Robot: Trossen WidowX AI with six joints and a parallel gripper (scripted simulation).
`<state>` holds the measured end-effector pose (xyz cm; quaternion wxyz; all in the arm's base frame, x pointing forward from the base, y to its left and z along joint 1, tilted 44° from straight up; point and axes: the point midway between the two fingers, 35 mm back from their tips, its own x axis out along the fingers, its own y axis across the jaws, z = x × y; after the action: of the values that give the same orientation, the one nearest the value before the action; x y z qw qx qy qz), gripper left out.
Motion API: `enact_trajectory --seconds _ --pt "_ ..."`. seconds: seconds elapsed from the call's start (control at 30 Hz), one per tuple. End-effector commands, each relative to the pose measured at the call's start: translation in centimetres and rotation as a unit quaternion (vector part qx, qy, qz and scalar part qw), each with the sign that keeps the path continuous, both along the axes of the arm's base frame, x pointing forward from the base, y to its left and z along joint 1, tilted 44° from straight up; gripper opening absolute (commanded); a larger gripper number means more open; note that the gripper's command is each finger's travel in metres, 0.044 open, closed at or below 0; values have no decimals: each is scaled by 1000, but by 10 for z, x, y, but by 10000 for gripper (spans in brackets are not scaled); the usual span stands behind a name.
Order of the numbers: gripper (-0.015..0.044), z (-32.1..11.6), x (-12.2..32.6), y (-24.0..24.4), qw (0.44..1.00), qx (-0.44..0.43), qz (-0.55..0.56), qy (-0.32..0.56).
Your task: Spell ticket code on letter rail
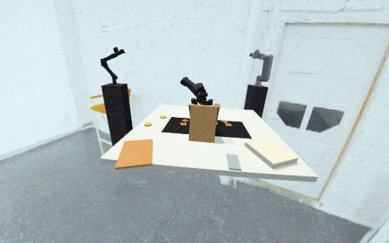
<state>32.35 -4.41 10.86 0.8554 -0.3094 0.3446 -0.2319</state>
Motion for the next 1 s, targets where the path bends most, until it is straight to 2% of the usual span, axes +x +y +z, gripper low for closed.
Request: enact_trajectory --seconds 0.0,0.77,0.97 --pt "295 2 -2 2 1000 -1 -3 -1" --pt "295 11 -14 11 1000 -1 -3 0" --pt "137 9 -12 11 1000 0 0 1"
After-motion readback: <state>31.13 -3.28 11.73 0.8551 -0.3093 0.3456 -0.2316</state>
